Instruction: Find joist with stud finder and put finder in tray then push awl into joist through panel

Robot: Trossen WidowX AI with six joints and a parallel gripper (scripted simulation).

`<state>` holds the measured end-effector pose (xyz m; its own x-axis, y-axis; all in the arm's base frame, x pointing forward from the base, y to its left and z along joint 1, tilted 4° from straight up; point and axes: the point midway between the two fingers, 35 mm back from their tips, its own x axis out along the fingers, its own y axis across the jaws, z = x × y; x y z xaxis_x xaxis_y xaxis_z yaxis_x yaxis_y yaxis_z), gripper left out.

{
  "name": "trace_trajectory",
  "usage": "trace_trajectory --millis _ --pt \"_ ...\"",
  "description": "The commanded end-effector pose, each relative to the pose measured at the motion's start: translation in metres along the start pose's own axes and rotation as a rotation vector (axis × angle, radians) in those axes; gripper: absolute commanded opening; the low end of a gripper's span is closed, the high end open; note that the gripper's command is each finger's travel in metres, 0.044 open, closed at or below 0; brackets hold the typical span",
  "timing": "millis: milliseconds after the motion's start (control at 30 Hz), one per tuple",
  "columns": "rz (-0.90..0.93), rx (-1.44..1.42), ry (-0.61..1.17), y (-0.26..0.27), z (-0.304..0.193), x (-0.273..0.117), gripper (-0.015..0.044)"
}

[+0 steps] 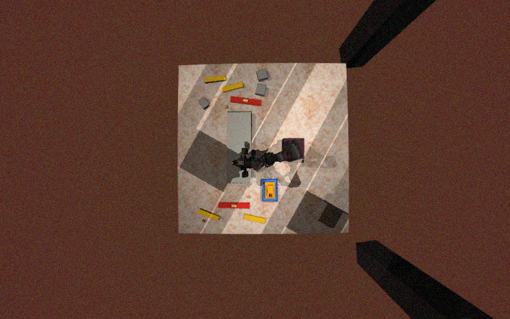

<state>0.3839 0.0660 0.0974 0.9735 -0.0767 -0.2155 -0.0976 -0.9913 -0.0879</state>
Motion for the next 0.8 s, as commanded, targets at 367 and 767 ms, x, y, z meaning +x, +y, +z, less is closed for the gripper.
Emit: trace_trajectory --millis 367,767 --pt "0.004 -0.005 -0.002 0.001 0.009 0.002 0.0" --pt "0.004 -0.005 -0.002 0.001 0.028 0.006 0.0"
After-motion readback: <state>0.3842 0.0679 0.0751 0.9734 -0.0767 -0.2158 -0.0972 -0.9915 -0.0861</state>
